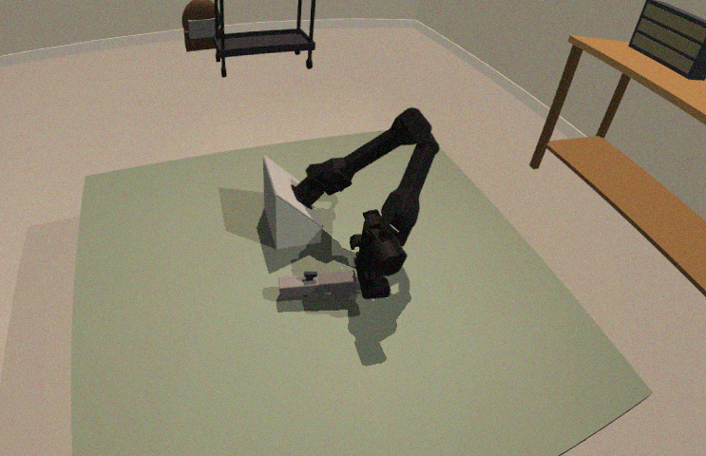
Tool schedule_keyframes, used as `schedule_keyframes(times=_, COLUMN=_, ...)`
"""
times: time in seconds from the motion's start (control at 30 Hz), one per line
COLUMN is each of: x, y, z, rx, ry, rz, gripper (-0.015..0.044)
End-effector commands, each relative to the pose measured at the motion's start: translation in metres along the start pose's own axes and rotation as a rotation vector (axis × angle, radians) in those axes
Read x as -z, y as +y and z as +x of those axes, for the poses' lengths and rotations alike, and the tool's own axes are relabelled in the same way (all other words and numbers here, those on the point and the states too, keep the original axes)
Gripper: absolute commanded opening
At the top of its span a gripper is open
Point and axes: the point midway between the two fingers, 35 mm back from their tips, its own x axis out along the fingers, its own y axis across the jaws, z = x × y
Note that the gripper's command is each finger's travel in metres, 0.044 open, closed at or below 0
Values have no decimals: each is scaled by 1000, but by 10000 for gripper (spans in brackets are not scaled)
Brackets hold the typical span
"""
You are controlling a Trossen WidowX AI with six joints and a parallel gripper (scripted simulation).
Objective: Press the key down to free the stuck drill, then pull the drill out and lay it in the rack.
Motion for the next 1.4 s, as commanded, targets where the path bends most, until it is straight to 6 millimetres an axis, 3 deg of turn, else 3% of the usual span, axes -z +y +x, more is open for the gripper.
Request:
schedule_keyframes(times=0.0, x=0, y=-1, z=0, rx=3, ry=0, rz=-5, gripper=0)
schedule_keyframes(times=0.73, x=-20, y=0, z=-2, rx=0, ry=-5, rz=3, gripper=0)
schedule_keyframes(times=1.37, x=-49, y=-1, z=-6, rx=0, ry=-6, rz=3, gripper=0)
